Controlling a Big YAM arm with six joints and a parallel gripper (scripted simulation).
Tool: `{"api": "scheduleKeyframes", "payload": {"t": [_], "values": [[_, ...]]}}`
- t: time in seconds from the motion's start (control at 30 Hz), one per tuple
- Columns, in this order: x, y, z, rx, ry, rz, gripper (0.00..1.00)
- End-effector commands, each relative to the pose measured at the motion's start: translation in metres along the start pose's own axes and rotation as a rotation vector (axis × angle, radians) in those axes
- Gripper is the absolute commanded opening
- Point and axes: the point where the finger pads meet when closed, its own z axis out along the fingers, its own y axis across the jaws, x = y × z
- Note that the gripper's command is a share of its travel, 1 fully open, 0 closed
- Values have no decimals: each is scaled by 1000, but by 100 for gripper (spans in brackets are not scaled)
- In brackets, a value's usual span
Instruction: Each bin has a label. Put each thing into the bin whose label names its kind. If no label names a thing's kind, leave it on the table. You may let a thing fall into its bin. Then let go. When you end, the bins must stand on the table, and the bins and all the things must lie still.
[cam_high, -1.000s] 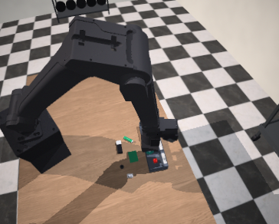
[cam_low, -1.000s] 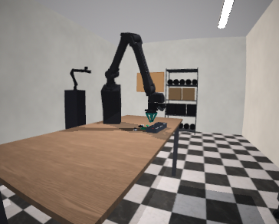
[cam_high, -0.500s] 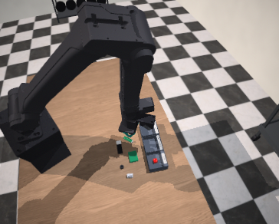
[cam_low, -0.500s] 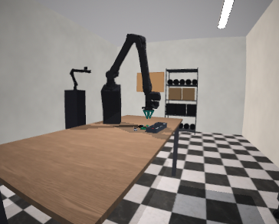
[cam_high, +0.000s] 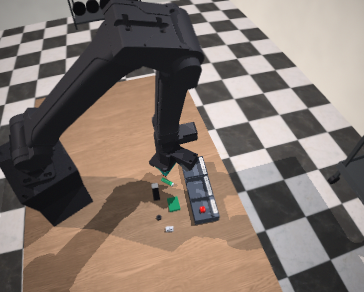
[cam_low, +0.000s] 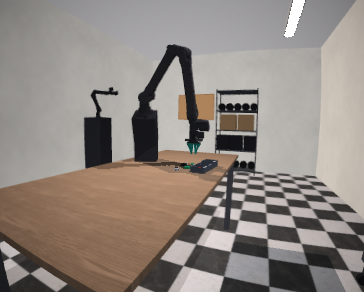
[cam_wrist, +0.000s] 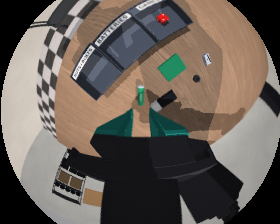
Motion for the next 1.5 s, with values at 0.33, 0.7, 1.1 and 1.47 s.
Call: {"api": "scheduleKeyframes", "payload": {"t": [0.33,0.7,1.1,1.47], "values": [[6,-5,4,6,4,22,27],[6,-5,4,11,8,15,27],[1,-1,3,10,7,14,27],[0,1,29,-3,-2,16,27]]}}
